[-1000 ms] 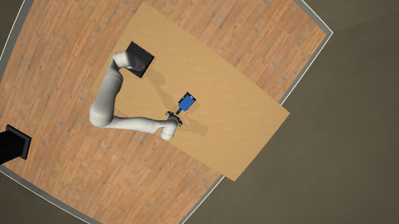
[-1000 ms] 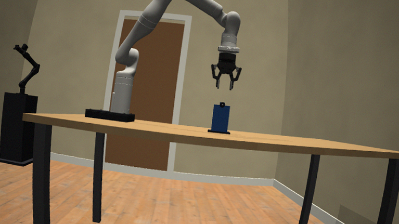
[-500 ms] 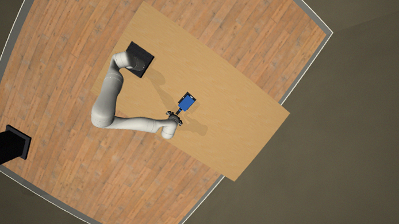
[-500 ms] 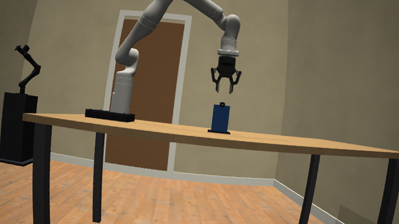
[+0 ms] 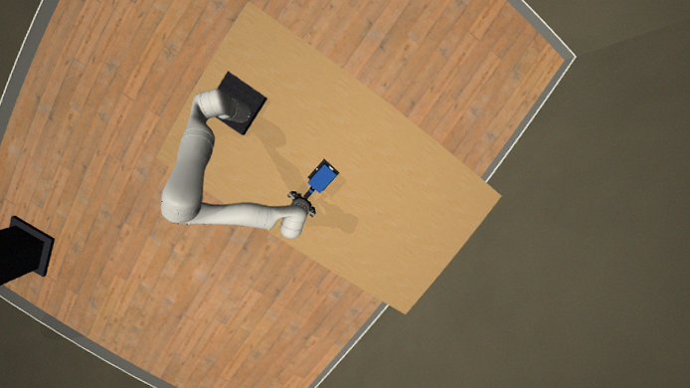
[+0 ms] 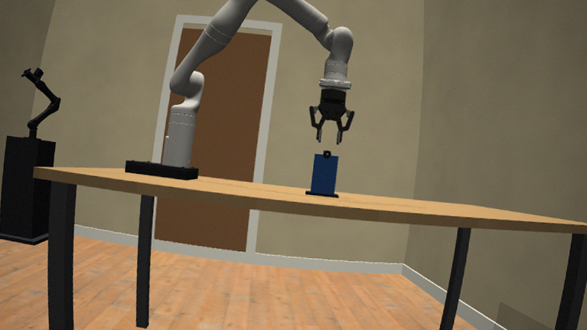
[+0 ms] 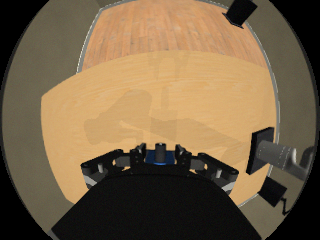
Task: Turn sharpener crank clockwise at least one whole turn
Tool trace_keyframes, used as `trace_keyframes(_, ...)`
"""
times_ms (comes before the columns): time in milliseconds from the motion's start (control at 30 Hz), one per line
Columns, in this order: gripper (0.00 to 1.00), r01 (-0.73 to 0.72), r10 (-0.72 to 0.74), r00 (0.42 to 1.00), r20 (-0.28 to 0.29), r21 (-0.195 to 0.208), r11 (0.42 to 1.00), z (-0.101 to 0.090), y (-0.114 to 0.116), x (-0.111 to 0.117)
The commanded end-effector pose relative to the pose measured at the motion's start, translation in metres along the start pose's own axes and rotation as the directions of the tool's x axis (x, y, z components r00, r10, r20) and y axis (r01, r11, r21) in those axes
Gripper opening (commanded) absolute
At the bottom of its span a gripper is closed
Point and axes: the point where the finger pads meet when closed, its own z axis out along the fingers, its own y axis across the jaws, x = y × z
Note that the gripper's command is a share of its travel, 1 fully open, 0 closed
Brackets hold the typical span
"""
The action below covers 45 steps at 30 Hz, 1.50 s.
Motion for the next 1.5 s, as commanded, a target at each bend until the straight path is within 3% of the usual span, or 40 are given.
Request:
trace_keyframes(0,0.53,0.001,-0.001,1.000,0.001,-0.001,1.000,0.0022,0.0000,-0.0007)
trace_keyframes(1467,0.53,0.001,-0.001,1.000,0.001,-0.001,1.000,0.0082,0.0000,-0.0007)
